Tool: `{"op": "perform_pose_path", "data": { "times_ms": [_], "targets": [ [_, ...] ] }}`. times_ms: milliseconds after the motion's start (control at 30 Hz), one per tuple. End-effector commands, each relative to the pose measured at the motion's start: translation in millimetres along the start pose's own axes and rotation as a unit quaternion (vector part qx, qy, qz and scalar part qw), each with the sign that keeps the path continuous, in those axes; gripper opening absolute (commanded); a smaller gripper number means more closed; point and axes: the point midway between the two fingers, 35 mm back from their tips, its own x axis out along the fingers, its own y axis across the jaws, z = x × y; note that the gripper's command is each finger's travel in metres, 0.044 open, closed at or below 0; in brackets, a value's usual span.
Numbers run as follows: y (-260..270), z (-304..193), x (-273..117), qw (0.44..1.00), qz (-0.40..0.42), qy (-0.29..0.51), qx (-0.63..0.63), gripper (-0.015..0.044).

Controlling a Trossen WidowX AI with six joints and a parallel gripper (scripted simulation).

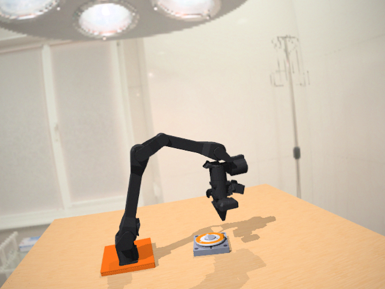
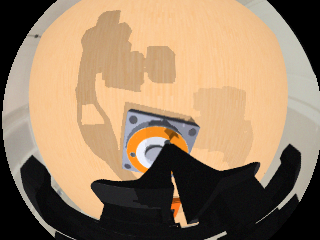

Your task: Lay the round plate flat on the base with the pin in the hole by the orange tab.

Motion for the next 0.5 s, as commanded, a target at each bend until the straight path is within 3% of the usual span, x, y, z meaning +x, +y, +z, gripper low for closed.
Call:
{"op": "perform_pose_path", "data": {
  "times_ms": [0,267,467],
  "targets": [
    [0,-2,10,1.000,-0.004,0.008,-0.005,0.0000],
    [-1,-3,48,1.000,-0.004,0.008,-0.005,0.0000],
    [0,-3,52,1.000,-0.004,0.008,-0.005,0.0000]
  ]
}}
